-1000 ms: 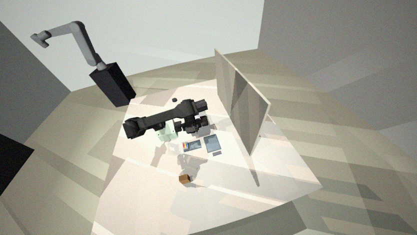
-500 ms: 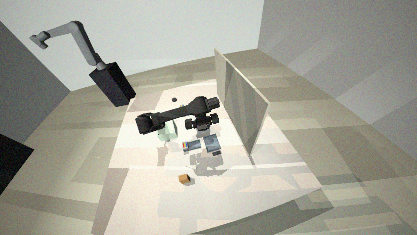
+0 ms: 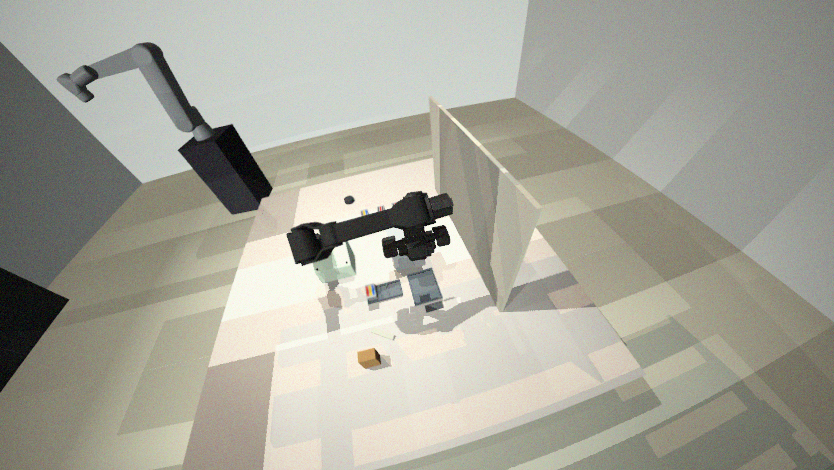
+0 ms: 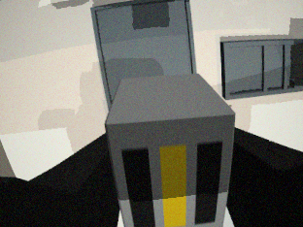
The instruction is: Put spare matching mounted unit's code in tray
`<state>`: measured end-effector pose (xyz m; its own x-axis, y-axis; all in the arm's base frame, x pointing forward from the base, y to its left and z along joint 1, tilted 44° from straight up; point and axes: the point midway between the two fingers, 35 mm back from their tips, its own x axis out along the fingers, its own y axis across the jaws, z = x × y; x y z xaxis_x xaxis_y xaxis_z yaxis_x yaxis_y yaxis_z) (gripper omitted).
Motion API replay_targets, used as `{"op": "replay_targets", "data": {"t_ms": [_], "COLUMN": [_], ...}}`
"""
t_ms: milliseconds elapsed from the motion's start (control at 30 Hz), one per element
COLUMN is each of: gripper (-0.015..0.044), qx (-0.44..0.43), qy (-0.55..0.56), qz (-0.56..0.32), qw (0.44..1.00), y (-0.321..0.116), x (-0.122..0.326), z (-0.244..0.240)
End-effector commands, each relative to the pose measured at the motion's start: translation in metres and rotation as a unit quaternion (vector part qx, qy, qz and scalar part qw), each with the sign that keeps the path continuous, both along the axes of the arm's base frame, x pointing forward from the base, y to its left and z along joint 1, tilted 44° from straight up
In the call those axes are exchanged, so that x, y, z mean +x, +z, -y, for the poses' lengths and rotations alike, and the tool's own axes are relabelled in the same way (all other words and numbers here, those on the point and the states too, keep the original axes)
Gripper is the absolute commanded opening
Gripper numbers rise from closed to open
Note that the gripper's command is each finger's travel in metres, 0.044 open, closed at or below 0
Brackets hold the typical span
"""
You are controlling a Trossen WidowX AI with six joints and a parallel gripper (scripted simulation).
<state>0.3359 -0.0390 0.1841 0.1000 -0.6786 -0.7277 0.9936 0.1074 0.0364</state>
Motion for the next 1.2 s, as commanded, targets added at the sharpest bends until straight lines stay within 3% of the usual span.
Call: {"op": "replay_targets", "data": {"t_ms": [0,1167], "gripper": [0.0000,0.0000], "qx": [-0.001,0.002], "qy": [0.002,0.002], "qz": [0.003,0.003], "qw": [1.000,1.000], "y": [0.000,-0.026], "x": [0.004,0.014], "z": [0.002,0.023]}}
